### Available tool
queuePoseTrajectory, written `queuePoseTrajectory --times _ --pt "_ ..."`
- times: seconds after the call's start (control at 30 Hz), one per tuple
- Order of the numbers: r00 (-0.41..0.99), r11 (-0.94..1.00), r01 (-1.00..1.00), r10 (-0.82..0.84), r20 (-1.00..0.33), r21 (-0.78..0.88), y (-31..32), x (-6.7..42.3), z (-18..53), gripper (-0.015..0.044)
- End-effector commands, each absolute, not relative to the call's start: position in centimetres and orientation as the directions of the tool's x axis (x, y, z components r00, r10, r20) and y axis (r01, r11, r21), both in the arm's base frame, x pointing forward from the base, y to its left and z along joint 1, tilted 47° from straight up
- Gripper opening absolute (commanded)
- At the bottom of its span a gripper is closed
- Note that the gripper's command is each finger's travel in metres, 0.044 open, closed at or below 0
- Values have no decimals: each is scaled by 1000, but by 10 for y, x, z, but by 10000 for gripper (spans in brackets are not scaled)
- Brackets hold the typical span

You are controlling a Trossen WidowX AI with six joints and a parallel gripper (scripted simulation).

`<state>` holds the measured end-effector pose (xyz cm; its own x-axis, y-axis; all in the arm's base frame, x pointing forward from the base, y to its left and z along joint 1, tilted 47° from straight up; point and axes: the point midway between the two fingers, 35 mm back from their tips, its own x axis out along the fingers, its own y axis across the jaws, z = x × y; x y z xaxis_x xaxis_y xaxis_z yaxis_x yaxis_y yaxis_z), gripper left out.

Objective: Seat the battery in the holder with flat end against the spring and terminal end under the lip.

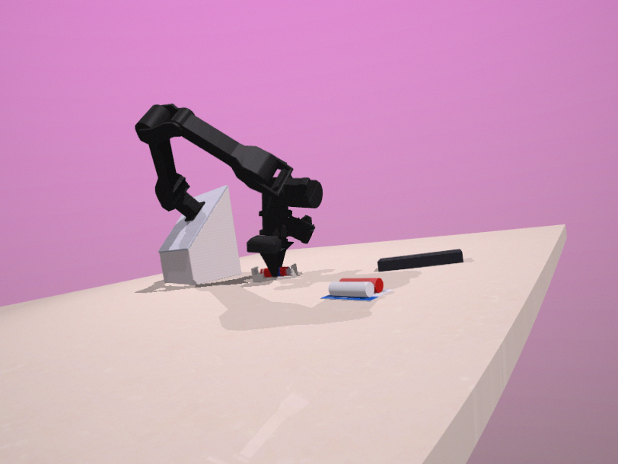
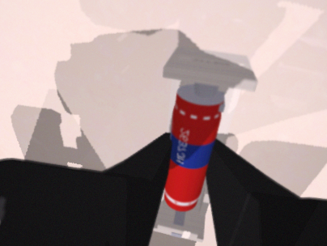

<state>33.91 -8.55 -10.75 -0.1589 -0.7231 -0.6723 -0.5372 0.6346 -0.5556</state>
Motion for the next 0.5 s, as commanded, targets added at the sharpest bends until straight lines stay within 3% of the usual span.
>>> queuePoseTrajectory --times 0.0,0.47 --pt "-152 635 -537 -720 -677 -555 -86 340 -107 61" --pt "-146 633 -540 -719 -680 -554 -89 332 -103 61"
